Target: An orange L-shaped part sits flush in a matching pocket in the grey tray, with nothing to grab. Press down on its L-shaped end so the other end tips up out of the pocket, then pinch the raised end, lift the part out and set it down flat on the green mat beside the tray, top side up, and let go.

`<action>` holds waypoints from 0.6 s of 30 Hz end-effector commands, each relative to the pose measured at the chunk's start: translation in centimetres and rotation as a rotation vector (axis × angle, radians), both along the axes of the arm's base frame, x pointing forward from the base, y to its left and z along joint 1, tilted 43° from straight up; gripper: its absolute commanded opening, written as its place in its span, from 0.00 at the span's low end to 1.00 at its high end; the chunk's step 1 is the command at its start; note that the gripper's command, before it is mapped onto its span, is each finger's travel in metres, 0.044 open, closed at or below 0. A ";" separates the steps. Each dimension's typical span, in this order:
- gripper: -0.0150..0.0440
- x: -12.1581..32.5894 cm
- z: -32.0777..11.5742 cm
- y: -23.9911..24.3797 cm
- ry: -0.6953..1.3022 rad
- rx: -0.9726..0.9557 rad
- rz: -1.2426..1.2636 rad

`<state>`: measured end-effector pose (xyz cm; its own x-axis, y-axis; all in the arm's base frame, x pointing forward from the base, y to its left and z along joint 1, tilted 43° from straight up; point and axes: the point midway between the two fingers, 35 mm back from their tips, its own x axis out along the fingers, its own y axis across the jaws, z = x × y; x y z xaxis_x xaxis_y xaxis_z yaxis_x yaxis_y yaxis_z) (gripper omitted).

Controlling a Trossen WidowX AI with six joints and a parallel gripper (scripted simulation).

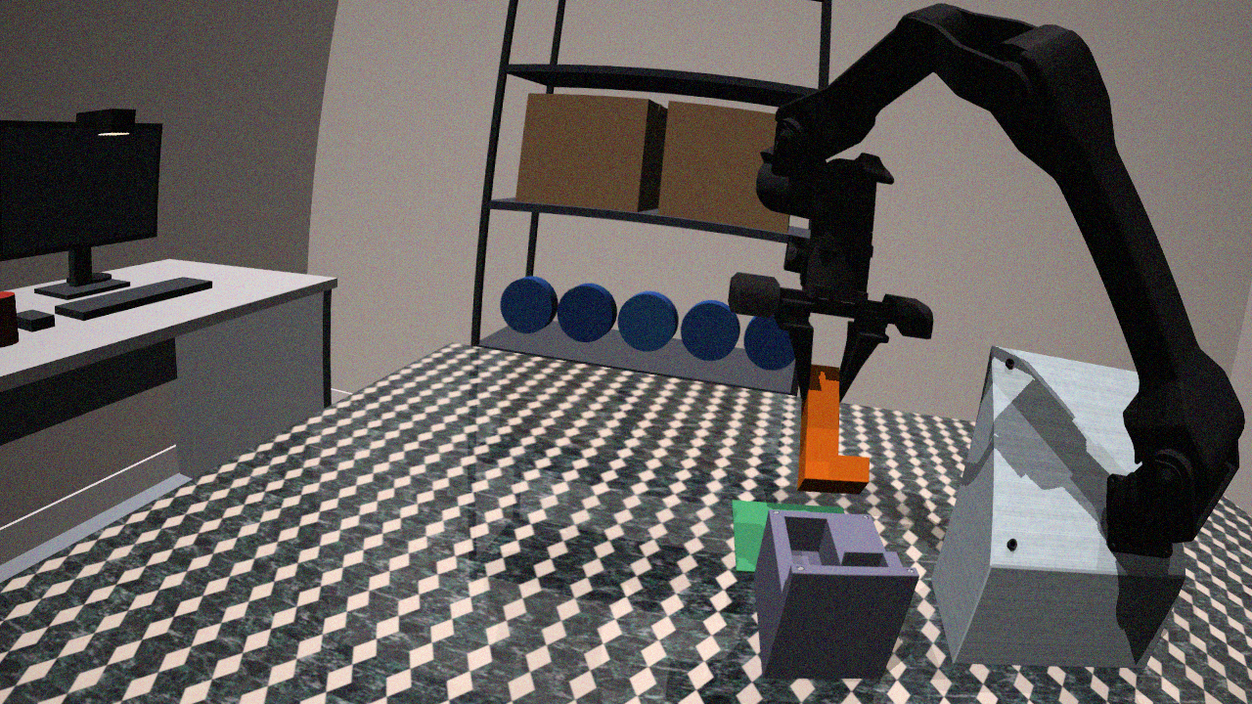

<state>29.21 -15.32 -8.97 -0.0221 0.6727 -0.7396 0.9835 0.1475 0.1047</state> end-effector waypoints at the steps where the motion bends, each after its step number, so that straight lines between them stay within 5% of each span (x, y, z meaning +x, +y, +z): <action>1: 0.25 0.0 -0.4 0.3 0.001 0.001 -0.008; 18: 0.25 0.0 -2.4 2.2 0.001 0.002 -0.008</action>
